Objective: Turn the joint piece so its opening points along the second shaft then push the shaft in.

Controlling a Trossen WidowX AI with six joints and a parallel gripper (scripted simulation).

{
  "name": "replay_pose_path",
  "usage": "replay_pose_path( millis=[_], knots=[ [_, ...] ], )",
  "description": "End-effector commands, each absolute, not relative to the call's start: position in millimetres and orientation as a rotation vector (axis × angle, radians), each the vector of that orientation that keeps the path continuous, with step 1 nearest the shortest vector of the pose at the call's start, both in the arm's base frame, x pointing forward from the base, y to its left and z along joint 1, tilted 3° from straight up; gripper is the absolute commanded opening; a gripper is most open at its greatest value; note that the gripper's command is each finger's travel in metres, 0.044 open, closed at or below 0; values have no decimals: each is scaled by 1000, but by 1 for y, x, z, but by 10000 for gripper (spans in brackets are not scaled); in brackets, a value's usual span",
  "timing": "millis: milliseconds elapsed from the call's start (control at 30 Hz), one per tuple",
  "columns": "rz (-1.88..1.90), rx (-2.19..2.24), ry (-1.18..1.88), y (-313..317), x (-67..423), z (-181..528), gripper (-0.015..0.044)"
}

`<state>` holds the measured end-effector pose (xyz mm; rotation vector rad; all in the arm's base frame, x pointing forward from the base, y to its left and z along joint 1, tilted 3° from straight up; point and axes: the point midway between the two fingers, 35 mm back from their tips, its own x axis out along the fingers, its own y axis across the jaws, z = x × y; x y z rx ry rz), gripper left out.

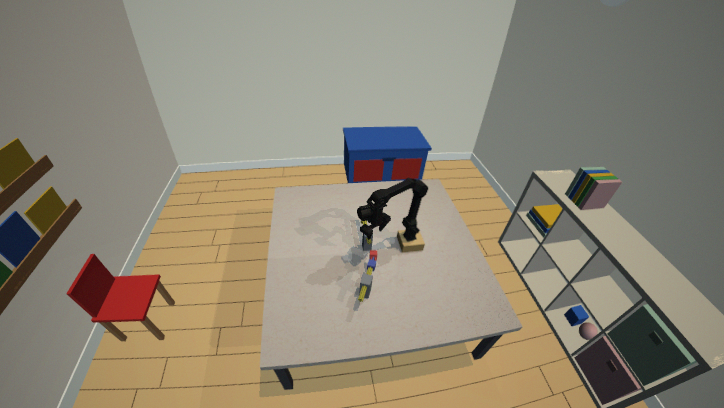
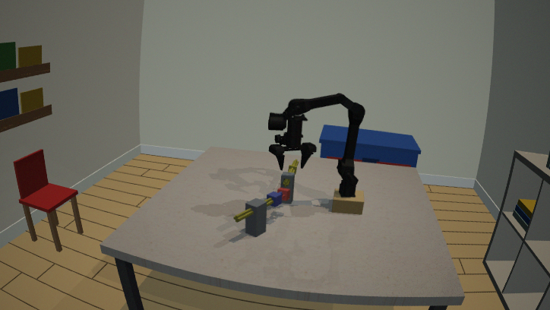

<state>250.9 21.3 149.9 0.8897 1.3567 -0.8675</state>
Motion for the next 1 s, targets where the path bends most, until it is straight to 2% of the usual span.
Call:
replay_pose_path(
  millis=[0,733,967],
  knots=[
    [-961,1002,1314,21,249,148,440],
    [-1428,1534,1012,18,249,140,440],
    [-1442,1549,1001,18,249,139,440]
  ],
)
